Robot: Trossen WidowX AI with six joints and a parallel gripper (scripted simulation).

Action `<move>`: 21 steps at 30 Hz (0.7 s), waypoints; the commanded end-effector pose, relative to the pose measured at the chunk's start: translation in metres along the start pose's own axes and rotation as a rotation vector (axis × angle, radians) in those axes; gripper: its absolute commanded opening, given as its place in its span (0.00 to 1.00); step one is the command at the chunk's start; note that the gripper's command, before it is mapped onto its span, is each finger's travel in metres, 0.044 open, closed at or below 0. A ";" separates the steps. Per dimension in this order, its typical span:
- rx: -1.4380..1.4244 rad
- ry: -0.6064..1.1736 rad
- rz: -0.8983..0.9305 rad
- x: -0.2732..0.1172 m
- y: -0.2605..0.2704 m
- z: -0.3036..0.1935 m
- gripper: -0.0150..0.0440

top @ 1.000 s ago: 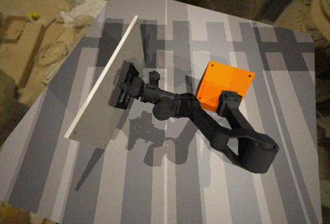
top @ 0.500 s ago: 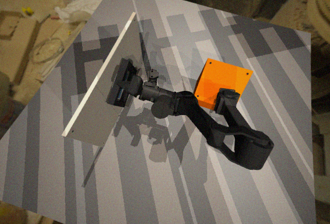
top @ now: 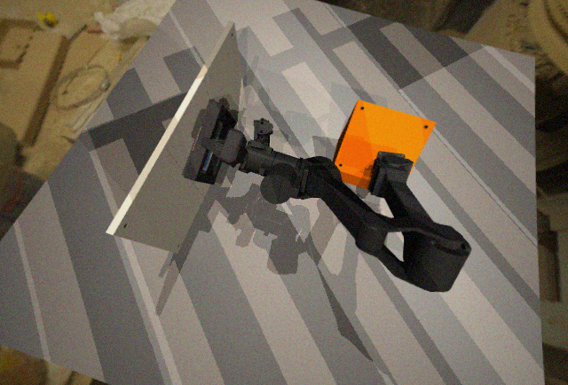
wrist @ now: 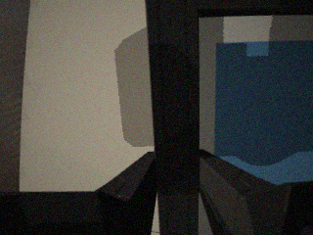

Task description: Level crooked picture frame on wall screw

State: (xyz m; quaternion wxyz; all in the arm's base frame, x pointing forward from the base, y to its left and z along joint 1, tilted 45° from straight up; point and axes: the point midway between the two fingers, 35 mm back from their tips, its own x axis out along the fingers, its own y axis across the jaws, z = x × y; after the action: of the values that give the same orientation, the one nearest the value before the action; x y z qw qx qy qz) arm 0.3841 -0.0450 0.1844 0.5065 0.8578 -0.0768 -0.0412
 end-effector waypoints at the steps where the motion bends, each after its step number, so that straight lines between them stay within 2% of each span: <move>1: 0.005 0.000 0.000 0.000 0.000 0.000 0.25; 21: 0.136 0.001 0.001 0.000 0.000 0.000 0.25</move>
State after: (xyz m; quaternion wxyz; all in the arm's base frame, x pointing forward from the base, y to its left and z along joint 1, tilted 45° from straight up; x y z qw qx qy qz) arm 0.3841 -0.0456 0.1845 0.4577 0.8847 -0.0806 -0.0371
